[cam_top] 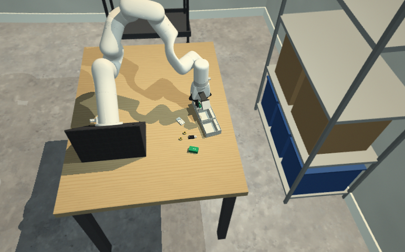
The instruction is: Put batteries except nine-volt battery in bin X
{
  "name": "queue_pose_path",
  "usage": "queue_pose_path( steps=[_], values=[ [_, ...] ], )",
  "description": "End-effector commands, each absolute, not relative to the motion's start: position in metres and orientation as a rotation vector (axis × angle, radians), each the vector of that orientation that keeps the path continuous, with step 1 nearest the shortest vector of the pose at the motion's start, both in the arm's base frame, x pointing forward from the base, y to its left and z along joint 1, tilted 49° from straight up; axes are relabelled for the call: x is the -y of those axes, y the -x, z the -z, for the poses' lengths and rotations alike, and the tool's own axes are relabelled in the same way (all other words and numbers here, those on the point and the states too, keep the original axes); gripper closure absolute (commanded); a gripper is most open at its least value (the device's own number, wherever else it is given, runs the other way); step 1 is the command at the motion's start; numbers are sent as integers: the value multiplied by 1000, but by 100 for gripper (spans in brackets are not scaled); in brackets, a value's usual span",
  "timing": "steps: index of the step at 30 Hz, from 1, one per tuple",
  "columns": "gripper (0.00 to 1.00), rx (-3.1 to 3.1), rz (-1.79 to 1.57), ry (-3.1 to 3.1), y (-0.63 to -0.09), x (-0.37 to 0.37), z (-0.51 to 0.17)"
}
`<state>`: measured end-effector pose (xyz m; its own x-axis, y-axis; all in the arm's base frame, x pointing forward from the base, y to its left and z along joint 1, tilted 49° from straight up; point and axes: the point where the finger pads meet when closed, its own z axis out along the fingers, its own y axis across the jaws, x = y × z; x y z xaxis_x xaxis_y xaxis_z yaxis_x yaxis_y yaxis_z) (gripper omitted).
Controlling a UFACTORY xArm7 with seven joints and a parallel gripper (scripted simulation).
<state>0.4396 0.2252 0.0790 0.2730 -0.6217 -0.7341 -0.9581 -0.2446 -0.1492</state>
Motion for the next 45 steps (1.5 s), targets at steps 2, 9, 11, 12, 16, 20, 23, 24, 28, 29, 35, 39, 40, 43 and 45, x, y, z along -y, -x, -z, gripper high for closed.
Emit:
queue_pose_path(
  steps=[2, 9, 11, 12, 16, 20, 23, 24, 28, 29, 35, 39, 40, 43, 45],
  values=[
    [72, -1421, -732, 1955, -441, -223, -81],
    [72, -1420, -732, 1955, -442, -216, -87],
    [72, -1420, -732, 1955, -442, -216, -87],
    [72, -1420, -732, 1955, -442, -215, -88],
    [72, -1420, -732, 1955, -443, -211, -91],
    [72, -1420, -732, 1955, -443, -207, -95],
    [72, -1420, -732, 1955, -444, -204, -97],
    [72, -1420, -732, 1955, -444, -203, -98],
    [72, -1420, -732, 1955, -444, -201, -100],
    [72, -1420, -732, 1955, -444, -198, -103],
    [72, -1420, -732, 1955, -445, -191, -109],
    [72, -1420, -732, 1955, -445, -190, -109],
    [72, -1420, -732, 1955, -445, -190, -109],
    [0, -1420, -732, 1955, -446, -182, -117],
    [0, -1420, -732, 1955, -446, -182, -117]
  ],
)
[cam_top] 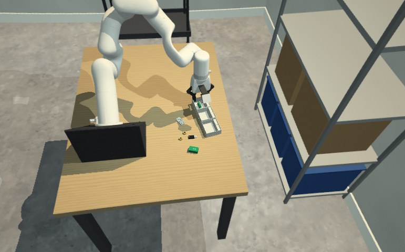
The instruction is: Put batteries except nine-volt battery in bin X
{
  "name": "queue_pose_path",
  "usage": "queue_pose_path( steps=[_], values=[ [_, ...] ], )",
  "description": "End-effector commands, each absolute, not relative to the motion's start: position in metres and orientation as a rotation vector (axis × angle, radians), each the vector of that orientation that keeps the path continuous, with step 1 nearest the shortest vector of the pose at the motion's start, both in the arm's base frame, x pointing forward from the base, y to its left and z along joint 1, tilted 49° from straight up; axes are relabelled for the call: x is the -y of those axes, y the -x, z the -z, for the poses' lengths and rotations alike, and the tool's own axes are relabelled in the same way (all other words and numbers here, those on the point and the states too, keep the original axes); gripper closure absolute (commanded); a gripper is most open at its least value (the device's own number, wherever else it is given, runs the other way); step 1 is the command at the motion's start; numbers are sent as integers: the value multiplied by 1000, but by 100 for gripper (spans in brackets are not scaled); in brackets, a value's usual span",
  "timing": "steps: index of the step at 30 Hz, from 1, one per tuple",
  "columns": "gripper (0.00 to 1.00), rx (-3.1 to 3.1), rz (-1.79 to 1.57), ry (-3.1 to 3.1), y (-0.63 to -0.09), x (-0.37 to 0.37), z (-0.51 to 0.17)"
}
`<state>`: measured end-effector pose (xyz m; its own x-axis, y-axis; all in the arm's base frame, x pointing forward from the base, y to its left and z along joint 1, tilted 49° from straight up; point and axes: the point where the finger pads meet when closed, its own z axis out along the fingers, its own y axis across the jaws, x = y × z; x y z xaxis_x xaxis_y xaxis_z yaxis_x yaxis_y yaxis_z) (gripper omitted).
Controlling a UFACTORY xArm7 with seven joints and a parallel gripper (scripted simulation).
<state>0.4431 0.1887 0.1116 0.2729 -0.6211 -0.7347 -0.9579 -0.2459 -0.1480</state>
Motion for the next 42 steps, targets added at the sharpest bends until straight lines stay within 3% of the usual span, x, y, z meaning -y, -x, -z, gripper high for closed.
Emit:
queue_pose_path(
  steps=[1, 42],
  values=[
    [0, -1420, -732, 1955, -446, -179, -120],
    [0, -1421, -731, 1955, -456, -88, -201]
  ],
)
